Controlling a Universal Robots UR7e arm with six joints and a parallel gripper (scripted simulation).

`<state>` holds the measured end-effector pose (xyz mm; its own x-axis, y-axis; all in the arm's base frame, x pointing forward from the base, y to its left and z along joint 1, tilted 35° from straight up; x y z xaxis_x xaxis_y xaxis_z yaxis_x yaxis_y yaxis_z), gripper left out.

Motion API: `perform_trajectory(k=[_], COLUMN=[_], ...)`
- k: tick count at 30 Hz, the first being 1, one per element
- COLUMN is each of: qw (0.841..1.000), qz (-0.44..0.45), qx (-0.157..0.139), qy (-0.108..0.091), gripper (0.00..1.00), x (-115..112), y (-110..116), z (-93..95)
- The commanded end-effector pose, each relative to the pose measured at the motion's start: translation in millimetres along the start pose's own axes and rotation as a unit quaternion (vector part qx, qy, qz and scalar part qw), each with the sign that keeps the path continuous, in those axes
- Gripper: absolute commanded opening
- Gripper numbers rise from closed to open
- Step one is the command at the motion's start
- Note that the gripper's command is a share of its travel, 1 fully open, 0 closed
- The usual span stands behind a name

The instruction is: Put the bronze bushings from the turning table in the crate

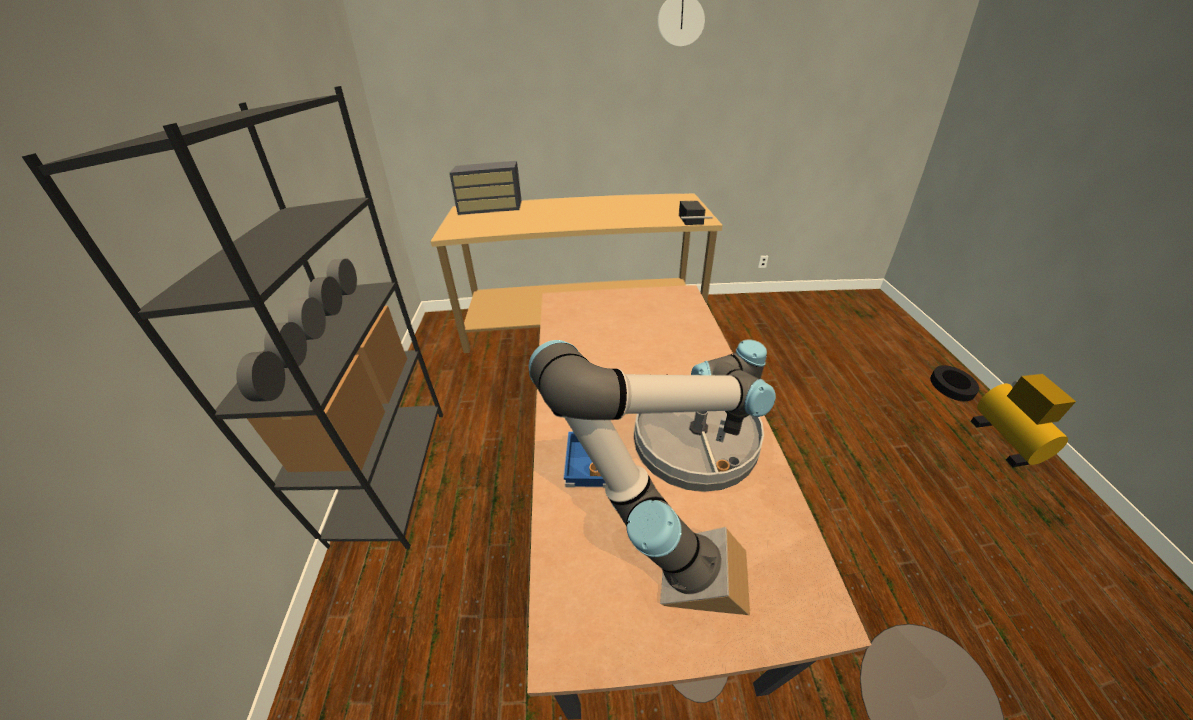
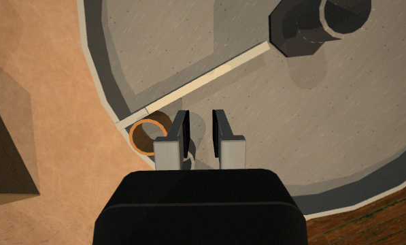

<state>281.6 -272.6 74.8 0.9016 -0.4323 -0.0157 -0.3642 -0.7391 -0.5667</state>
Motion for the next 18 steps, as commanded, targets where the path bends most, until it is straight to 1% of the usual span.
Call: perform_trajectory(k=[1,5,10,18], qw=[1.0,1.0,0.995,0.995], qz=[-0.006,-0.006,-0.103,-0.103], qx=[0.0,0.0,0.0,0.0], qy=[0.001,0.001,0.001,0.001], gripper=[0.45,0.45,0.45,0.45], x=[-2,-2,-45,-45], y=[1,1,16,16], z=[-0.7,-0.7,2.4,2.4])
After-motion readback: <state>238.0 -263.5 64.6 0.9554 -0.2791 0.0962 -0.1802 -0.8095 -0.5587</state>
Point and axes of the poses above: the point where the finger pads meet when closed, its own z axis out along the fingers, its own x axis across the jaws, y = z × x, the point moved 4 cm from there along -z, back along the fingers, and after that the axes turned 12 degrees about -z, right-handed, at the moved point
